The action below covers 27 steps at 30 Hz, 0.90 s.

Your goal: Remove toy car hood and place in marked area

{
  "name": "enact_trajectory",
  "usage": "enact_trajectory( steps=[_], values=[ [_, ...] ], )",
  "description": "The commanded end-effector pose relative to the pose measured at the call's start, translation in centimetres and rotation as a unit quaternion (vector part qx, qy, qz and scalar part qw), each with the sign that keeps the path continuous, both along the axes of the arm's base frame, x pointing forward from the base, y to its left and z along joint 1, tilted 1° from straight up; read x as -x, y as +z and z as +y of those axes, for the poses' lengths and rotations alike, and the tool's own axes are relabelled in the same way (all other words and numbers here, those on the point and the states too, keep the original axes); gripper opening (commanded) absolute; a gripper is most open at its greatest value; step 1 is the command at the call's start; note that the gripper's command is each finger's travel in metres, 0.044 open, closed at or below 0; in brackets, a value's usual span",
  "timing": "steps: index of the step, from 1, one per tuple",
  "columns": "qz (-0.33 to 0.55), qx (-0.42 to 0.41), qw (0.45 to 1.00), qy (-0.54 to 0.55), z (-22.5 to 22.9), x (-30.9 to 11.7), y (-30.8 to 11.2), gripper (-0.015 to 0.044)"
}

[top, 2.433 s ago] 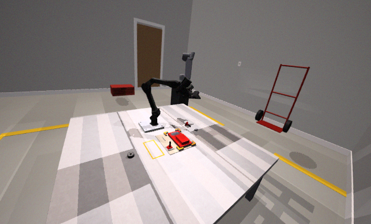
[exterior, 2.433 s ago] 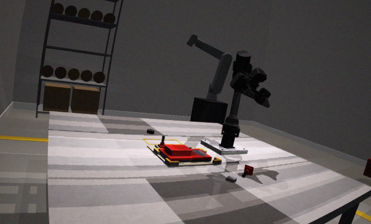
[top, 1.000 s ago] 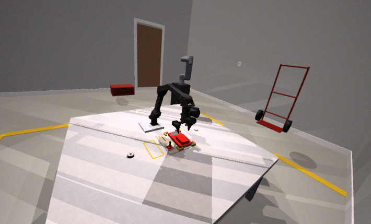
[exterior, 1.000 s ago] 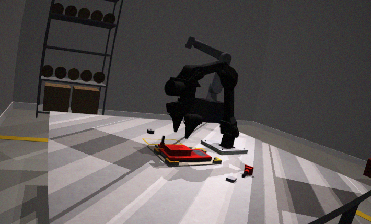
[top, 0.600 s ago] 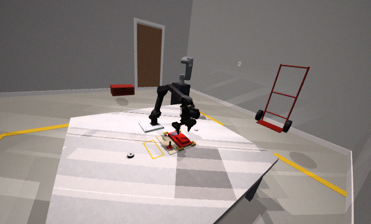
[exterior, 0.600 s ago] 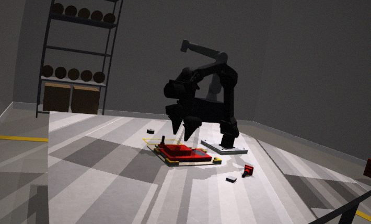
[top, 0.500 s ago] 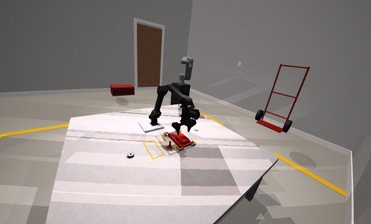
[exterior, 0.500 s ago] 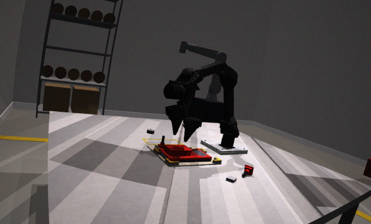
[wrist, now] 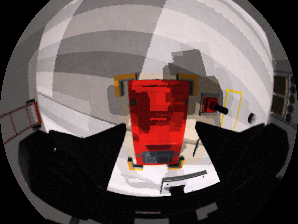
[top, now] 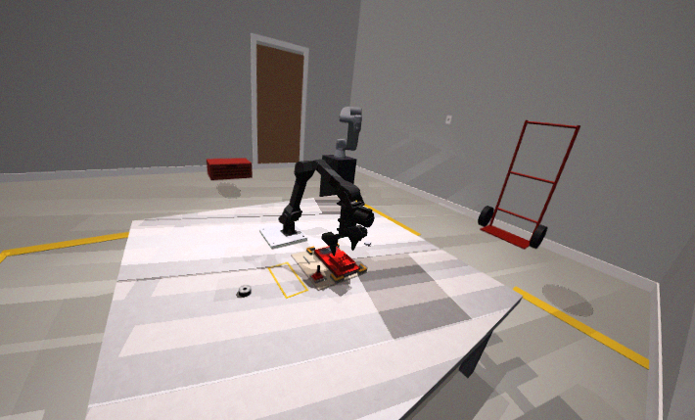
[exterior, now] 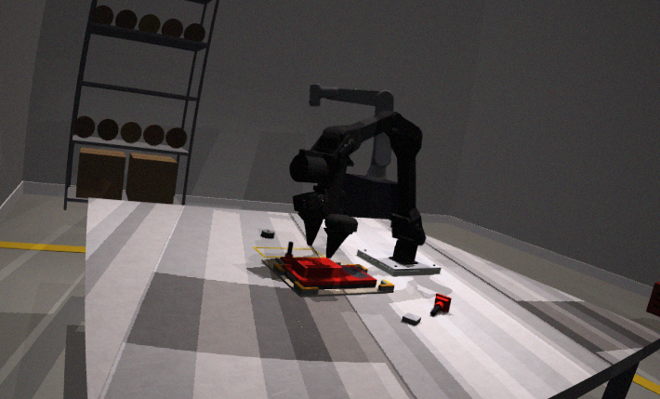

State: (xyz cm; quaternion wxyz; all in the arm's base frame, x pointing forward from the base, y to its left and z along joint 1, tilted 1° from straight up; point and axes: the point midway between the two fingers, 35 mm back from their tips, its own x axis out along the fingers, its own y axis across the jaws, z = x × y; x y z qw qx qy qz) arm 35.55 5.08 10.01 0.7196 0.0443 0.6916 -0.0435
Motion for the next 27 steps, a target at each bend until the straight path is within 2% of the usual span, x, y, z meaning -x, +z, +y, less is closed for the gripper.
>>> enact_trajectory(
  steps=[1,27],
  values=[
    [0.003,0.002,1.0,-0.002,-0.1,0.1,-0.6,0.044],
    [0.003,0.002,1.0,-0.002,-0.1,0.1,-2.4,0.044]
  ],
)
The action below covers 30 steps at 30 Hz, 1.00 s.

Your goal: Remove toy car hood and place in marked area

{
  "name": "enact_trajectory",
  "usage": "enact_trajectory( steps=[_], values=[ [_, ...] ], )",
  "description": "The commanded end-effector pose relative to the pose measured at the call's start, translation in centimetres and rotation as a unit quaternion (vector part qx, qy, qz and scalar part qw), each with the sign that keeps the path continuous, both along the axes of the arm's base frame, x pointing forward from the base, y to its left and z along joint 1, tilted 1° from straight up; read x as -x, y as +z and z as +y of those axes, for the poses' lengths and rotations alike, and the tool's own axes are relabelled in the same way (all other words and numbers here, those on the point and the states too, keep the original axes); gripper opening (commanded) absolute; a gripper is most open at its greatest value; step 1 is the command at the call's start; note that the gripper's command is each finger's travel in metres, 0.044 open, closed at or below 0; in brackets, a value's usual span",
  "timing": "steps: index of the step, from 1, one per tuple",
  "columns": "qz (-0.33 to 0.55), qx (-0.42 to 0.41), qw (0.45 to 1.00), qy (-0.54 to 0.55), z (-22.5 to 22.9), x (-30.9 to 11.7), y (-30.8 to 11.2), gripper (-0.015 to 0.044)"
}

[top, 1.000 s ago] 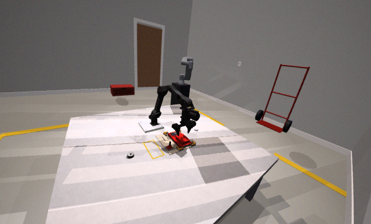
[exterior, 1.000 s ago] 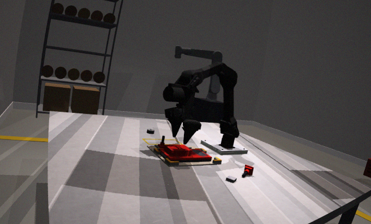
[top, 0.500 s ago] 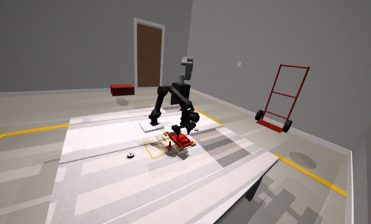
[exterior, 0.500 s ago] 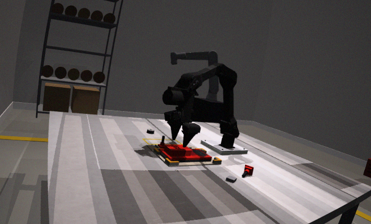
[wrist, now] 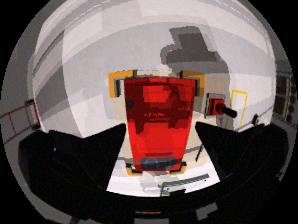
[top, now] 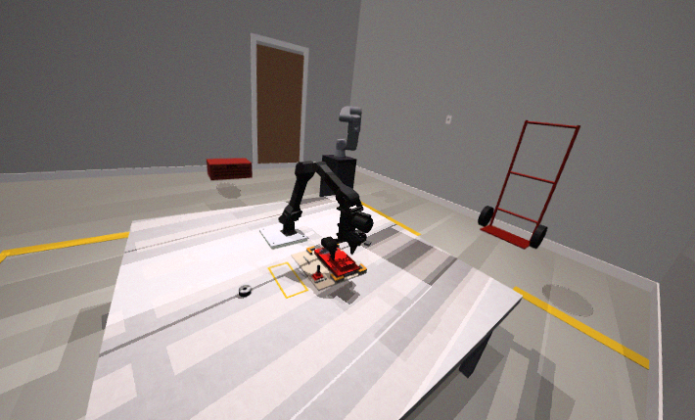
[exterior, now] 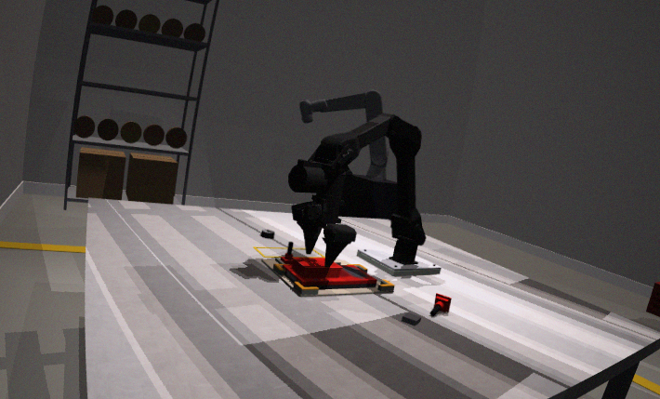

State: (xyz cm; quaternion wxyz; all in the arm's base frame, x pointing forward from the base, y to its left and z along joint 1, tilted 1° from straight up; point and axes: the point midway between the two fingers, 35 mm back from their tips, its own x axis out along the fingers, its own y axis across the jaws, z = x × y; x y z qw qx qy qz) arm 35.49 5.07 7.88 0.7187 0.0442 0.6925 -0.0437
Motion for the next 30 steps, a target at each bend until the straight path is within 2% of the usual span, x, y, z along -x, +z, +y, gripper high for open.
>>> enact_trajectory(
  steps=[1,30],
  values=[
    [0.002,0.002,1.0,-0.002,-0.1,0.1,-0.3,0.044],
    [0.002,0.002,1.0,-0.002,-0.1,0.0,-1.7,0.044]
  ],
)
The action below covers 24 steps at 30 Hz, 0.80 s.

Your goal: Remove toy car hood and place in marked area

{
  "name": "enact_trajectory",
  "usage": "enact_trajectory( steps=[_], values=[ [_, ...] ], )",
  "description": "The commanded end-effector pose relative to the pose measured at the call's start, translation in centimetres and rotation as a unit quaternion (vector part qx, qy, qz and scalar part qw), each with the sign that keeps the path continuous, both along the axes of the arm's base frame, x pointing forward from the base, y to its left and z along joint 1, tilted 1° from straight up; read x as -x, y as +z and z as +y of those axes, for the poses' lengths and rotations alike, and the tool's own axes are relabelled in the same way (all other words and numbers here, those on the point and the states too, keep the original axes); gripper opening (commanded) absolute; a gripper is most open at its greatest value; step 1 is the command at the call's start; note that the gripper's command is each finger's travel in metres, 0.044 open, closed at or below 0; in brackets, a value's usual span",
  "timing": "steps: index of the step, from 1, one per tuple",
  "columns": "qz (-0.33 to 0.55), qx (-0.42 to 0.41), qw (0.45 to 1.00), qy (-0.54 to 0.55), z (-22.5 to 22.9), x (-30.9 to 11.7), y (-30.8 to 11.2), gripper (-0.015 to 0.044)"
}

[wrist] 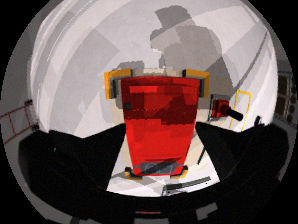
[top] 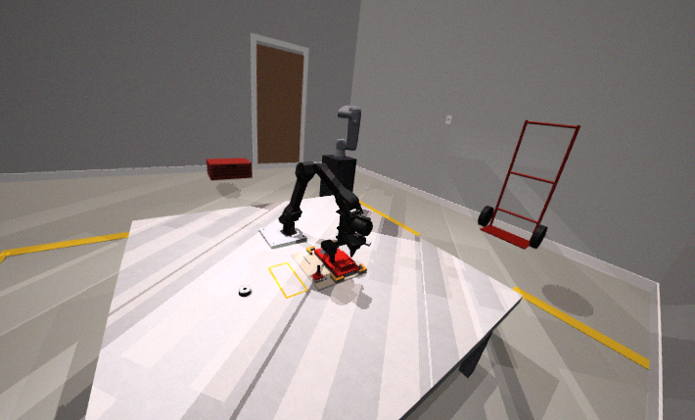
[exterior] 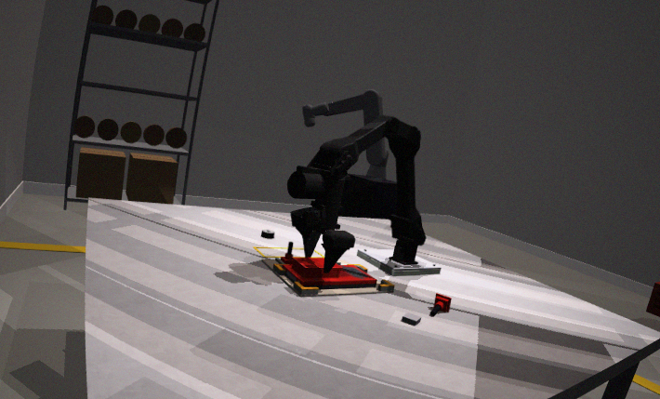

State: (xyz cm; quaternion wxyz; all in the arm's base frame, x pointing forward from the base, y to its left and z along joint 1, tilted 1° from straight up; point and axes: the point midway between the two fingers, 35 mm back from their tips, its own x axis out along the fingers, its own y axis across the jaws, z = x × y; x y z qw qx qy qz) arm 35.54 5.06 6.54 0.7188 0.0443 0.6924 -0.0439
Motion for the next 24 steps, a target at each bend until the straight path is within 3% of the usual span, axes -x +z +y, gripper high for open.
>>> enact_trajectory(
  steps=[1,11,15,24],
  values=[
    [0.002,0.002,1.0,-0.002,-0.06,0.06,-0.39,0.044],
    [0.002,0.002,1.0,-0.002,-0.07,0.06,-0.87,0.044],
    [0.0,0.0,1.0,0.0,0.0,-0.01,-0.54,0.0335],
    [0.0,0.0,1.0,0.0,0.0,-0.01,-0.54,0.0275]
  ],
)
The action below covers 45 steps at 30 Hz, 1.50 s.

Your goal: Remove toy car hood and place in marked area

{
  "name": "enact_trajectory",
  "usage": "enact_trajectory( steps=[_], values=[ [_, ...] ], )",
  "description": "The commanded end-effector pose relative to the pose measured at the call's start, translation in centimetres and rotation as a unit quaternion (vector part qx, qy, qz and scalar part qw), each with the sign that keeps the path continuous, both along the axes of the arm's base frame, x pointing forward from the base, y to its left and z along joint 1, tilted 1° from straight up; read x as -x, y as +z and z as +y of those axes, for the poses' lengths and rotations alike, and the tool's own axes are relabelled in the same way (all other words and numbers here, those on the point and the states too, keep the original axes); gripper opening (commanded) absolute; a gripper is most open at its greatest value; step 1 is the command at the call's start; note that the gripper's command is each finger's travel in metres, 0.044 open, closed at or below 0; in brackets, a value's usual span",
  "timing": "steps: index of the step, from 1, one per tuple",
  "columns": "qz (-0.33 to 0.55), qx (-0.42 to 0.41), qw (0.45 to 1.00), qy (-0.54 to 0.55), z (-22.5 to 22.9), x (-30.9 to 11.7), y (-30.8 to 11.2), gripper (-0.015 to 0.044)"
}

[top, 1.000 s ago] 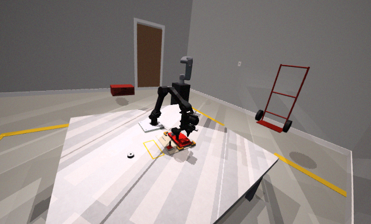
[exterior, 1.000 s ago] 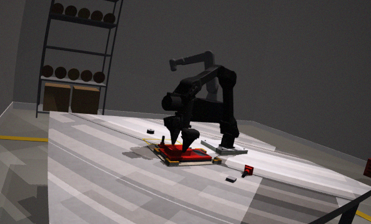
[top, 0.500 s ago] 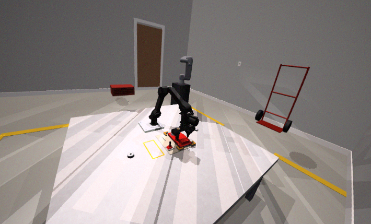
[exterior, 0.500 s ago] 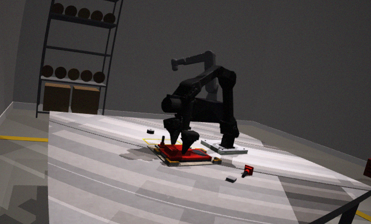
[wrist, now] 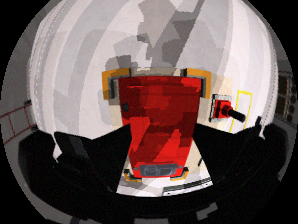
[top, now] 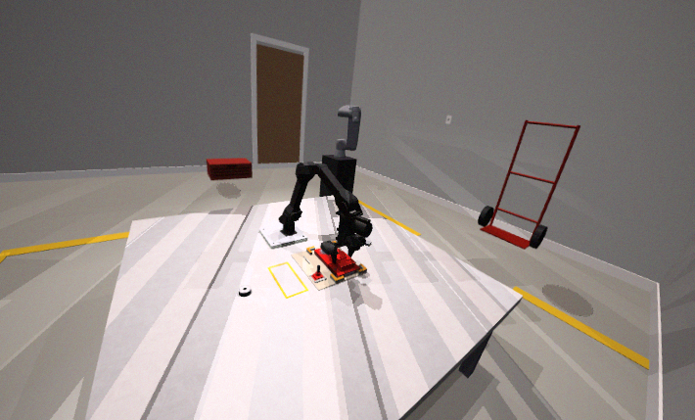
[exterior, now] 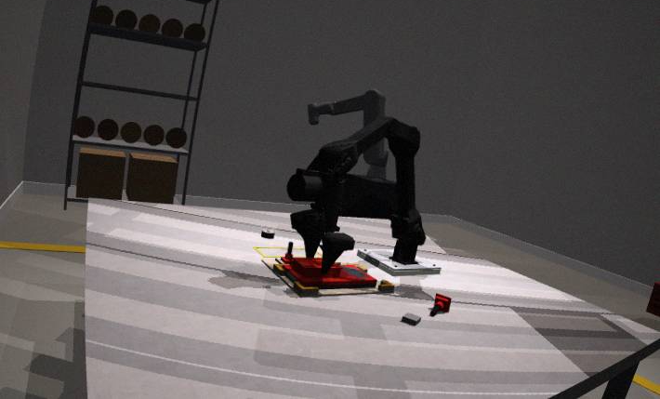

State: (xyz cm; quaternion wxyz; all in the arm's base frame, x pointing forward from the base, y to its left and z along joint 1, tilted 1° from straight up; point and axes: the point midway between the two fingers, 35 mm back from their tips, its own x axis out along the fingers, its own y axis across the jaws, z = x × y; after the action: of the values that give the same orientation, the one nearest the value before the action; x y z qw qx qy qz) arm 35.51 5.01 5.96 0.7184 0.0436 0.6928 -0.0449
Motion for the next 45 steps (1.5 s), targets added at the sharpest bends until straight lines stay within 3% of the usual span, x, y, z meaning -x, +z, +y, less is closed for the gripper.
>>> enact_trajectory(
  steps=[1,11,45],
  values=[
    [-0.001,-0.001,1.0,0.0,0.0,0.0,0.1,0.0249],
    [-0.001,-0.001,1.0,0.0,0.0,0.0,0.6,0.0],
    [0.0,0.0,1.0,0.0,0.0,0.1,2.8,0.0]
  ],
)
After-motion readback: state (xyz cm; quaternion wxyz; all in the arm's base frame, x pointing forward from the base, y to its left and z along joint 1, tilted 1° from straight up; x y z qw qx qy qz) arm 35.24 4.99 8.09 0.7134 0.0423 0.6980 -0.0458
